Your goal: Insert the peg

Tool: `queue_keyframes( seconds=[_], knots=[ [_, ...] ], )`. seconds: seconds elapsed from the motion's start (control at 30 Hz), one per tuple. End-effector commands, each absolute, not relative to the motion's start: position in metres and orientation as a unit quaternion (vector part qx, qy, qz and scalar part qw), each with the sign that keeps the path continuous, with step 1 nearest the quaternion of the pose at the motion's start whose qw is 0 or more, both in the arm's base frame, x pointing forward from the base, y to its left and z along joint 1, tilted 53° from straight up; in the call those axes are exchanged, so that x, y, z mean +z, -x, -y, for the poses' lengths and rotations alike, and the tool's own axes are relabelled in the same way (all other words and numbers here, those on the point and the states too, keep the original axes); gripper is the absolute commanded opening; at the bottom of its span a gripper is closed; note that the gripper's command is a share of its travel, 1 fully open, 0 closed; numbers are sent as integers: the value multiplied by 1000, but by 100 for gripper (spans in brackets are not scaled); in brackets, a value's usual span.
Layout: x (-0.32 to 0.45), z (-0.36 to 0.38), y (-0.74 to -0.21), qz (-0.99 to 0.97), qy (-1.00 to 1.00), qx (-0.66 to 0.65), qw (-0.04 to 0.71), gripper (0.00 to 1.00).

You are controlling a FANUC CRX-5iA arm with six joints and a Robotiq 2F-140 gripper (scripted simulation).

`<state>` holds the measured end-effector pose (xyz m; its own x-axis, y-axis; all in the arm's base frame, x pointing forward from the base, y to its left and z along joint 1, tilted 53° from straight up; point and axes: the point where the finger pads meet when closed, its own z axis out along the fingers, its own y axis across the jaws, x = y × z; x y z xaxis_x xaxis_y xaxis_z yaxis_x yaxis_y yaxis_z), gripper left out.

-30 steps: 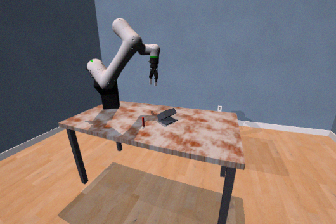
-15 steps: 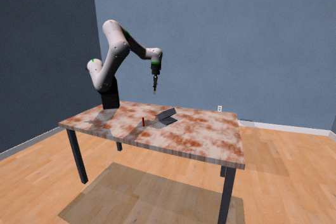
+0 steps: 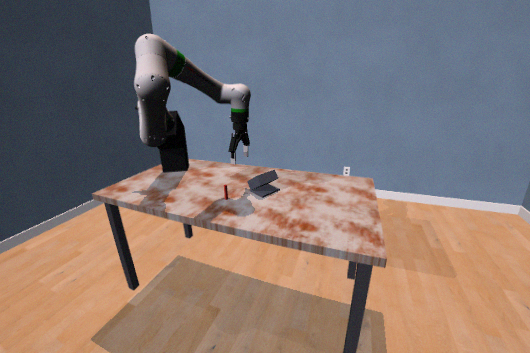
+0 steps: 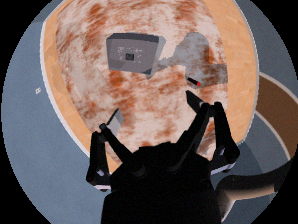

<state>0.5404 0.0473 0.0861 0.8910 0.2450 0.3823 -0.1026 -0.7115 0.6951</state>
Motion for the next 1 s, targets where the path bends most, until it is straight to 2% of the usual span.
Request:
queue_keyframes(
  seconds=[0.0,0.4,0.97],
  knots=[
    [102,-20,-546,0,-898,256,359,100],
    [157,82,-536,155,-880,333,301,100],
    [149,99,-544,164,-878,337,298,100]
  ],
)
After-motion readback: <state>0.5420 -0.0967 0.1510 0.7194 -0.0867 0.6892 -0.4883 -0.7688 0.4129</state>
